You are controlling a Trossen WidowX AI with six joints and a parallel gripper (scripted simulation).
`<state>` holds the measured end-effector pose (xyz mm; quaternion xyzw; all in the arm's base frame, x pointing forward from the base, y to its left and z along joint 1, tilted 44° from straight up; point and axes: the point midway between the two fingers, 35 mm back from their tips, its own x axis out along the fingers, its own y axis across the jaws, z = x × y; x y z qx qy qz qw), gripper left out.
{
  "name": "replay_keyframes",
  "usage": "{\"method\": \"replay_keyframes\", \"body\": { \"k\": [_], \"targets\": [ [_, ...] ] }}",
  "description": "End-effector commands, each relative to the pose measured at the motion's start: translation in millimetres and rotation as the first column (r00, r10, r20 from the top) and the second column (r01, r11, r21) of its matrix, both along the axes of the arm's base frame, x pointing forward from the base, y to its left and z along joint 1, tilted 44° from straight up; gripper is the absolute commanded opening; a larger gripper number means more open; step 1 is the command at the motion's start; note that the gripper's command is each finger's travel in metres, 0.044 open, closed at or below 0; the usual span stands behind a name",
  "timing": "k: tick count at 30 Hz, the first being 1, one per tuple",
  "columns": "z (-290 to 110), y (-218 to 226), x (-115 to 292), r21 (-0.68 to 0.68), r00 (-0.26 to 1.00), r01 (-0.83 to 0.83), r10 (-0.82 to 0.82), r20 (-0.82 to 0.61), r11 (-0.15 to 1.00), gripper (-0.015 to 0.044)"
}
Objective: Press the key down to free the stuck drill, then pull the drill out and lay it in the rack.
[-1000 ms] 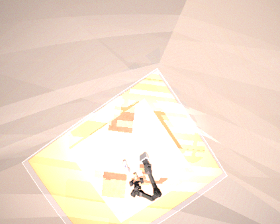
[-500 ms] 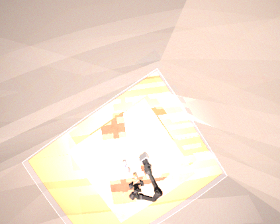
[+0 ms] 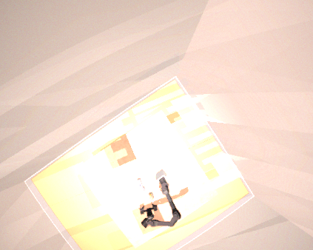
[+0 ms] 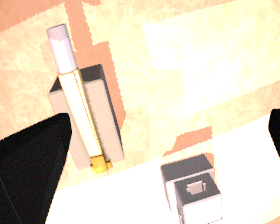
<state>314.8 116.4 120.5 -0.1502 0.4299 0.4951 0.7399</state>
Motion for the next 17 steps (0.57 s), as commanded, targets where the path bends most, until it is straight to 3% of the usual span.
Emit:
{"method": "replay_keyframes", "body": {
  "k": [1,11,17],
  "targets": [
    [10,-59,36,-0.093,0.967,0.254,-0.255,0.010,0.963,0.0440],
    [35,-202,64,-0.246,0.700,0.707,-0.705,0.111,0.663,0.0440],
    [51,-265,61,-0.293,0.554,0.821,-0.809,0.197,0.491,0.0440]
  ]
}}
